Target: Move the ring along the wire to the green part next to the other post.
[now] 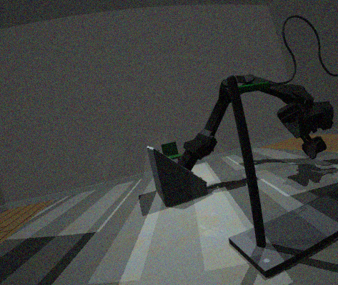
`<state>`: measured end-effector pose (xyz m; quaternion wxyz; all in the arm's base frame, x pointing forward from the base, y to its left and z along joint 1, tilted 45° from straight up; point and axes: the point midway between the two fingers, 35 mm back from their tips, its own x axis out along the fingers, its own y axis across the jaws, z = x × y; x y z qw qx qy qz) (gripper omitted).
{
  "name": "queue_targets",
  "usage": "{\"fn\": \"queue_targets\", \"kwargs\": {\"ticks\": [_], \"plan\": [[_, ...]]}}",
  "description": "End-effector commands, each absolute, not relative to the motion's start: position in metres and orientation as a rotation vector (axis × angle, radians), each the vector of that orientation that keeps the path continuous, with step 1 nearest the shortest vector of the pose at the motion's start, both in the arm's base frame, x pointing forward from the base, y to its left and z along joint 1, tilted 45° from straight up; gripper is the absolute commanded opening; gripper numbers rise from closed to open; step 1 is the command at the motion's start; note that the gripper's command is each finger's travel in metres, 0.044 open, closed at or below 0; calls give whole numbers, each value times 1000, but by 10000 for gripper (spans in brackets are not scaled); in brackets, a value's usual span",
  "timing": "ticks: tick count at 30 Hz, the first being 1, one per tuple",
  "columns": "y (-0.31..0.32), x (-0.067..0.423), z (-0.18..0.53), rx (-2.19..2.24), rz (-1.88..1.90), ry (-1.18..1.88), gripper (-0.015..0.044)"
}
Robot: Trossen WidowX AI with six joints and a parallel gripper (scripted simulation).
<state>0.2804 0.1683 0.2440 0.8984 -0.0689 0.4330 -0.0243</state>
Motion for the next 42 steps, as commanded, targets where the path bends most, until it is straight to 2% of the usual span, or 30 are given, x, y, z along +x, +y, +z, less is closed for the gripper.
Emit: {"fn": "queue_targets", "kwargs": {"ticks": [1, 9, 15, 23, 37, 42], "plan": [[170, 282, 245, -139, -49, 887, 374], [260, 324, 309, 112, -11, 471, 164], [322, 324, 364, 402, 5, 200, 160], [372, 291, 413, 816, -6, -20, 160], [370, 290, 411, 839, -8, -28, 160], [346, 322, 432, 838, -6, -33, 160]]}}
